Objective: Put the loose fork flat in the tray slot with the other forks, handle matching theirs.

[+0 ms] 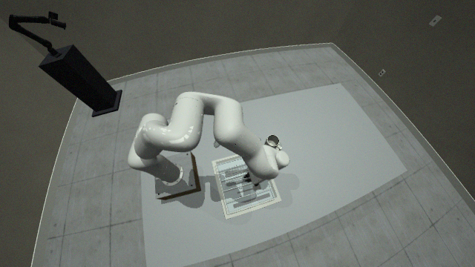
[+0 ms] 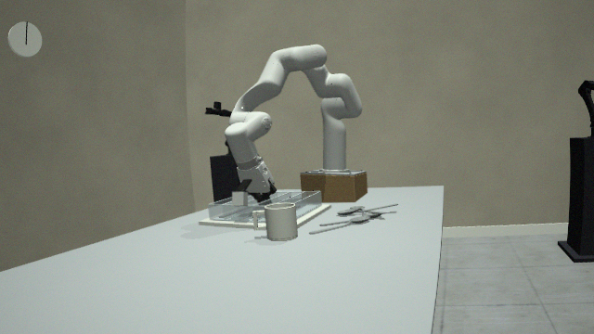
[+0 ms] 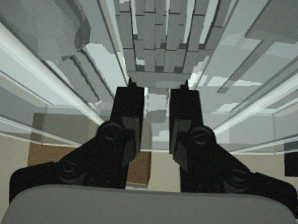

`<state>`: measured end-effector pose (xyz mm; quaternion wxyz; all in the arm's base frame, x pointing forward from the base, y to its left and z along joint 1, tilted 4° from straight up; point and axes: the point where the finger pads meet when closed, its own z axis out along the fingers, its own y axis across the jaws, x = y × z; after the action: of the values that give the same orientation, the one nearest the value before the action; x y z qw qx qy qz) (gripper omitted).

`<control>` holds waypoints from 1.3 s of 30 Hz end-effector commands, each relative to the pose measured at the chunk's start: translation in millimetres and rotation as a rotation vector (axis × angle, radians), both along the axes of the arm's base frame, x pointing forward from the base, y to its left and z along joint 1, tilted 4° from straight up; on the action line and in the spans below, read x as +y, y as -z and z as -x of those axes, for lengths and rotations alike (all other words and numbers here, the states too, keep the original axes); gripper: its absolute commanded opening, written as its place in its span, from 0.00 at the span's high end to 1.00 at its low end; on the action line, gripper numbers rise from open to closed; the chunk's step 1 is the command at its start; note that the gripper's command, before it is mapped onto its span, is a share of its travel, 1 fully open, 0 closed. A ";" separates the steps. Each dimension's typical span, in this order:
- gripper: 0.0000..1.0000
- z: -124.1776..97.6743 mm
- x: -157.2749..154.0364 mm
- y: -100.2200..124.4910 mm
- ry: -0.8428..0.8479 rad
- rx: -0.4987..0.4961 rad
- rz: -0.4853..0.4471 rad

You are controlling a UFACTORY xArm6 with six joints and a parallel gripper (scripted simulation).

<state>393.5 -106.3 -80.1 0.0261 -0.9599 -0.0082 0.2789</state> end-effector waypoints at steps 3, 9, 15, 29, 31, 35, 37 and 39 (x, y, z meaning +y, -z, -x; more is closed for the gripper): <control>0.97 -1.7 -0.4 -1.2 0.000 -0.004 0.001; 0.97 -1.7 -0.4 -1.2 0.000 -0.004 0.001; 0.76 -1.7 -0.4 -1.2 0.000 -0.004 0.001; 0.76 -1.7 -0.4 -1.2 0.000 -0.004 0.001; 0.76 -1.7 -0.4 -1.2 0.000 -0.004 0.001; 0.76 -1.7 -0.4 -1.2 0.000 -0.004 0.001; 0.76 -1.7 -0.4 -1.2 0.000 -0.004 0.001; 0.76 -1.7 -0.4 -1.2 0.000 -0.004 0.001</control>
<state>393.5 -106.8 -80.2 0.0258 -0.9599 -0.0081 0.2789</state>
